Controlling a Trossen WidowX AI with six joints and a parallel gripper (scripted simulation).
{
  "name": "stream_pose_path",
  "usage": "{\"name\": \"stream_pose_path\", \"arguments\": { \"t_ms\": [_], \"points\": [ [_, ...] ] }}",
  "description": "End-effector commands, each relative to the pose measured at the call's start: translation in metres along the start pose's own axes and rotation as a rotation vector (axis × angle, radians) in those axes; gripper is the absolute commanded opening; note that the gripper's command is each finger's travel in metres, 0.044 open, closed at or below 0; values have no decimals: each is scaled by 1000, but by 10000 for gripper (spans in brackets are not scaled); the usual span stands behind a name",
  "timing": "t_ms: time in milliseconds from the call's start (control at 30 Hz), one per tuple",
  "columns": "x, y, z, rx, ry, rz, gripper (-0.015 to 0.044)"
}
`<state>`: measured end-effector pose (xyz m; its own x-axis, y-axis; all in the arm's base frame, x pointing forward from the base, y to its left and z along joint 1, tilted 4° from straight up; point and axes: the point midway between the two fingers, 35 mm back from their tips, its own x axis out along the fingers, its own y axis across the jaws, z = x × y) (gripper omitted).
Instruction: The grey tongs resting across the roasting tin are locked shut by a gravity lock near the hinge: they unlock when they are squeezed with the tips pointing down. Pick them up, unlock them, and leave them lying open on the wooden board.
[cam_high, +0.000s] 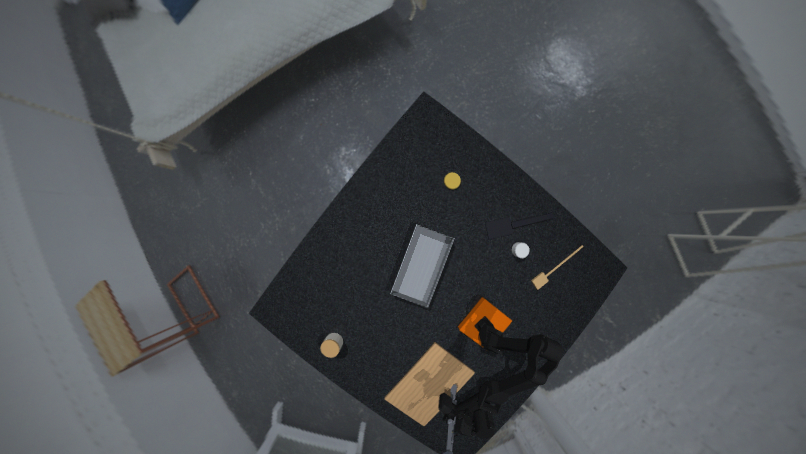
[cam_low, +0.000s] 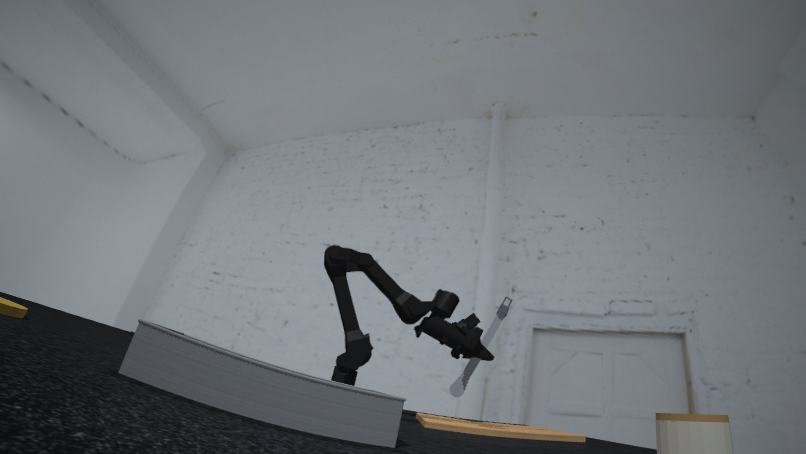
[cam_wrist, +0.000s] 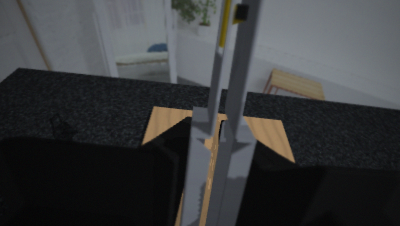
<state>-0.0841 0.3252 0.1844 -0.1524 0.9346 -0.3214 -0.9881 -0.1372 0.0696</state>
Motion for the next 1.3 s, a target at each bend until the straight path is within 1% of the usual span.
{"name": "stream_pose_path", "arguments": {
  "t_ms": [0, 667, 1267],
  "points": [
    [2, 0, 3, 1, 10, -5, -150],
    [29, 3, 7, -31, 270, -9, -150],
    [43, 3, 7, -45, 508, -10, -150]
  ]
}}
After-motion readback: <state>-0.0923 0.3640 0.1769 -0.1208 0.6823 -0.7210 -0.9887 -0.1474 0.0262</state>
